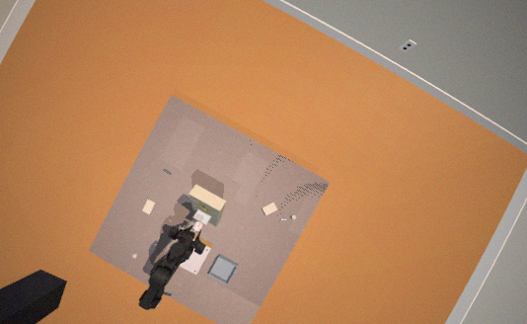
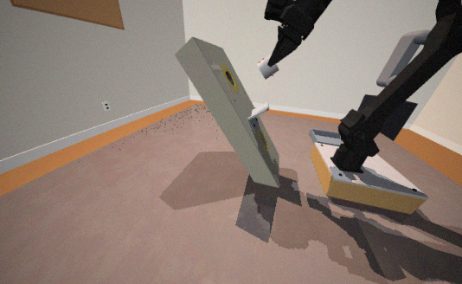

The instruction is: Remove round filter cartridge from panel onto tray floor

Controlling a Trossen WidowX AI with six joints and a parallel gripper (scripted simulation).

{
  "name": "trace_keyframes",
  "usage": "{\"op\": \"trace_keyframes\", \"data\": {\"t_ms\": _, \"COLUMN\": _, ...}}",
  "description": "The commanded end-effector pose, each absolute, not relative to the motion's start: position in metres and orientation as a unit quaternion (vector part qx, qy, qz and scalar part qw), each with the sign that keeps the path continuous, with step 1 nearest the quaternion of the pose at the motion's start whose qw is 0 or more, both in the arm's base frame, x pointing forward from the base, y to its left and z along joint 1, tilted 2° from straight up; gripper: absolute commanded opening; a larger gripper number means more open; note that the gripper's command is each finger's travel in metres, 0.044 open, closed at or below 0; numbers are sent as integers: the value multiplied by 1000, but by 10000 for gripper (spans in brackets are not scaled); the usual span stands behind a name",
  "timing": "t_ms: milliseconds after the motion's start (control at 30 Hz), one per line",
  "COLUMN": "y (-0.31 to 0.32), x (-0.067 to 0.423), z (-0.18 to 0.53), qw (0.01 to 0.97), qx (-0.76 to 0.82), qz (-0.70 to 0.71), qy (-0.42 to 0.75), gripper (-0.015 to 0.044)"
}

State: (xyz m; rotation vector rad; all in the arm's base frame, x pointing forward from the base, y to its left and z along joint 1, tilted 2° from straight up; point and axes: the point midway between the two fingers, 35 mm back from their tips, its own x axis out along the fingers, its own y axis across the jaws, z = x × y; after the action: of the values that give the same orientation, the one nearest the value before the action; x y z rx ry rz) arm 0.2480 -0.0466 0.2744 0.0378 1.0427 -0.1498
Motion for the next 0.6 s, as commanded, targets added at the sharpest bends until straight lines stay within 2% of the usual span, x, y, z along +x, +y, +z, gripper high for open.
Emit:
{"op": "trace_keyframes", "data": {"t_ms": 0, "y": -57, "x": 249, "z": 274, "qw": 865, "qx": 19, "qz": -69, "qy": 497, "gripper": 0}}
{"op": "trace_keyframes", "data": {"t_ms": 567, "y": -101, "x": 242, "z": 270, "qw": 865, "qx": 17, "qz": -75, "qy": 497, "gripper": 0}}
